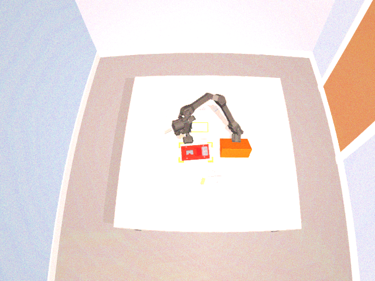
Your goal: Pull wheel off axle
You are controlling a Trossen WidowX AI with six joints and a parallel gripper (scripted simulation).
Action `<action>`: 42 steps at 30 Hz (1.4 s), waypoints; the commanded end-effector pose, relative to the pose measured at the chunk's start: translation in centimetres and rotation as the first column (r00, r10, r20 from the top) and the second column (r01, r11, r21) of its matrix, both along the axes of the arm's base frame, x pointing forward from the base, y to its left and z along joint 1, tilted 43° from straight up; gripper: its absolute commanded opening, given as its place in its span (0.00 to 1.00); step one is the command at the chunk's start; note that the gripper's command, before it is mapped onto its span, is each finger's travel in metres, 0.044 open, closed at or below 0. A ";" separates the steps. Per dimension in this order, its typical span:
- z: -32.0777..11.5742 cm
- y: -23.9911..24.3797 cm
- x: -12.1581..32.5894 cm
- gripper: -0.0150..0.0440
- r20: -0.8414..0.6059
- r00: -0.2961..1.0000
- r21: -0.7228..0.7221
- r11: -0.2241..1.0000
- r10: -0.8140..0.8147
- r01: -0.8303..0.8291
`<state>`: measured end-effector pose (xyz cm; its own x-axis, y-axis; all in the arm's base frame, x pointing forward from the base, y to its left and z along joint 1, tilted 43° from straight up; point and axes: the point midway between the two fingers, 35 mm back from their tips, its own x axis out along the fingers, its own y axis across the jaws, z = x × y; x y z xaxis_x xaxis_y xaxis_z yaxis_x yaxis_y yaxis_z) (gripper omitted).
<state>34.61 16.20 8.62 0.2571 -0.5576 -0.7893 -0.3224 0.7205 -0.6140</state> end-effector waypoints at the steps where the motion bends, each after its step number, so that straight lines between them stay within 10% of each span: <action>1: 1.7 -4.4 1.0 0.76 0.028 0.984 -0.049 0.983 -0.175 0.176; 39: -3.4 -11.3 1.7 0.76 0.049 0.961 -0.078 0.959 -0.271 0.274; 42: -3.2 -11.0 1.7 0.63 0.048 0.960 -0.074 0.957 -0.277 0.280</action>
